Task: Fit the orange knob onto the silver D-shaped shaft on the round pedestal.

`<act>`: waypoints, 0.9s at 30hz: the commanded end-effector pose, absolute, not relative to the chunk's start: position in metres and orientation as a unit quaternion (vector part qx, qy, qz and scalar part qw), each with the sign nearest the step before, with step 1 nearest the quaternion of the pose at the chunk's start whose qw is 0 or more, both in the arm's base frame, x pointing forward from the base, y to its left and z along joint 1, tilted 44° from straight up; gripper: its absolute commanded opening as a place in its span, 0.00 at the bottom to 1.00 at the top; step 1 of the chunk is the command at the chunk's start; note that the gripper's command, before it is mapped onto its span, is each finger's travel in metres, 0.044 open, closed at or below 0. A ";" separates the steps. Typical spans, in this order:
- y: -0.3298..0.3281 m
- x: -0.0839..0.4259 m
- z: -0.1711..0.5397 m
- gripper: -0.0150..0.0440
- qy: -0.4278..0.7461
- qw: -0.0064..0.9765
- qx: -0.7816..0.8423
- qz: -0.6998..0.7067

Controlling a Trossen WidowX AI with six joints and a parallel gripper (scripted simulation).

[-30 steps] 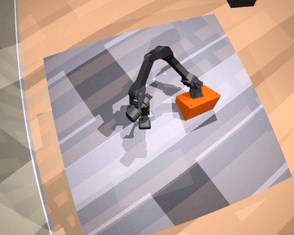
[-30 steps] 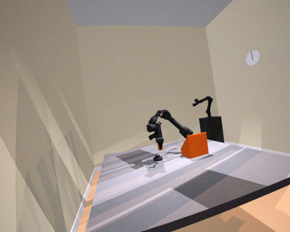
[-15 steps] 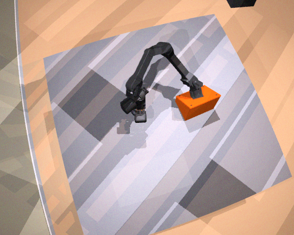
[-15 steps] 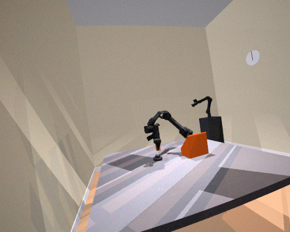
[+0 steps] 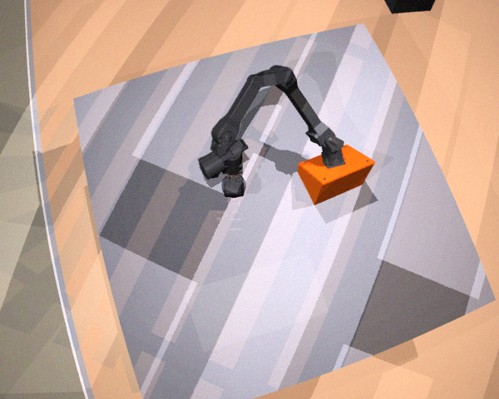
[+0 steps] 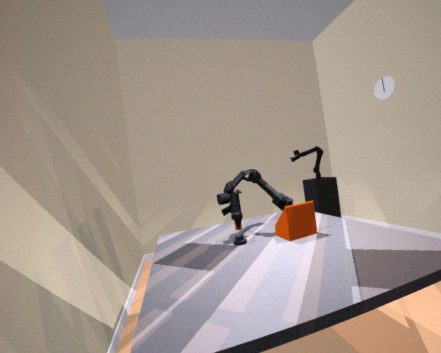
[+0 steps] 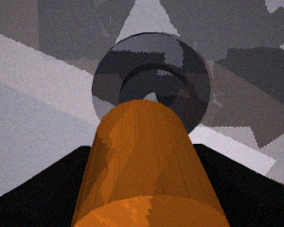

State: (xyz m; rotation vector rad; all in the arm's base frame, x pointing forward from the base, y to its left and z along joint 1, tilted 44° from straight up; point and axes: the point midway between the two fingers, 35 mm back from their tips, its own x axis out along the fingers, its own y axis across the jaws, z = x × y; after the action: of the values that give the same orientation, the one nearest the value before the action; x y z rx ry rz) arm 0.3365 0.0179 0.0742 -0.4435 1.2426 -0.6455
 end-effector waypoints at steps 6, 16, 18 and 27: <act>0.006 0.338 0.074 0.25 0.565 0.742 -0.206 -0.297; -0.009 0.341 0.061 0.25 0.564 0.742 -0.205 -0.298; -0.008 0.341 0.063 0.25 0.563 0.743 -0.204 -0.299; -0.009 0.341 0.062 0.25 0.563 0.743 -0.204 -0.300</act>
State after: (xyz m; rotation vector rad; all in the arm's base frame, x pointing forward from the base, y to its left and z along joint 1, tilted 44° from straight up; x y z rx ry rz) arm 0.3413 -0.0077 0.0622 -0.4397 1.2361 -0.6562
